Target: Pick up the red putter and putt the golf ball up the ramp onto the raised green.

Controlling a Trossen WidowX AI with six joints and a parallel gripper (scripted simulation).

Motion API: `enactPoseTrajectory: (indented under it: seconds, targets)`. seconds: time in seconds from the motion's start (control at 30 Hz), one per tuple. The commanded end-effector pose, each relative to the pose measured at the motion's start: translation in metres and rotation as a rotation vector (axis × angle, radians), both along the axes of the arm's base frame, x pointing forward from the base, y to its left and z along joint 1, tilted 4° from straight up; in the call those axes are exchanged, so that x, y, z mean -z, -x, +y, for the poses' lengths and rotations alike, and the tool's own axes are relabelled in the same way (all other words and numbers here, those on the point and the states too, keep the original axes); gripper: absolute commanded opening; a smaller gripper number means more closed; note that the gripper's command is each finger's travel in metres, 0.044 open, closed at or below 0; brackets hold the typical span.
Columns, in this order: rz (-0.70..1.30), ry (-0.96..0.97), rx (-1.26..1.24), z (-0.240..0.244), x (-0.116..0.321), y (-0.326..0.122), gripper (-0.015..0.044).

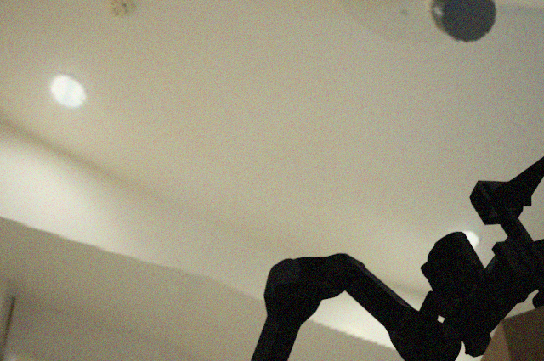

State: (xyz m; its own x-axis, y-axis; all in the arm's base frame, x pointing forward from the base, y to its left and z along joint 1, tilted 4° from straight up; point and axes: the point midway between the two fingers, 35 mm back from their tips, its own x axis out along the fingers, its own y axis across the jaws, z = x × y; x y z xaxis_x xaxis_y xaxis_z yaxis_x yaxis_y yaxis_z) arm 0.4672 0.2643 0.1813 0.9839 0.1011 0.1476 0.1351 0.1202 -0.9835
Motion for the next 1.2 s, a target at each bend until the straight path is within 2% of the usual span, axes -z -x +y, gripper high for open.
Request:
enactPoseTrajectory:
  seconds: [0.0,0.03,0.27,0.53,1.17]
  targets:
    - [0.008,0.004,-0.006,0.001,0.001,0.000,0.0426]
    - [0.031,0.015,-0.022,0.004,0.004,0.001,0.0440]
    - [0.396,0.134,-0.227,0.030,0.055,0.027,0.0440]
    - [0.880,0.200,-0.380,0.025,0.110,0.103,0.0440]
    - [1.576,0.215,-0.389,-0.028,0.133,0.243,0.0440]
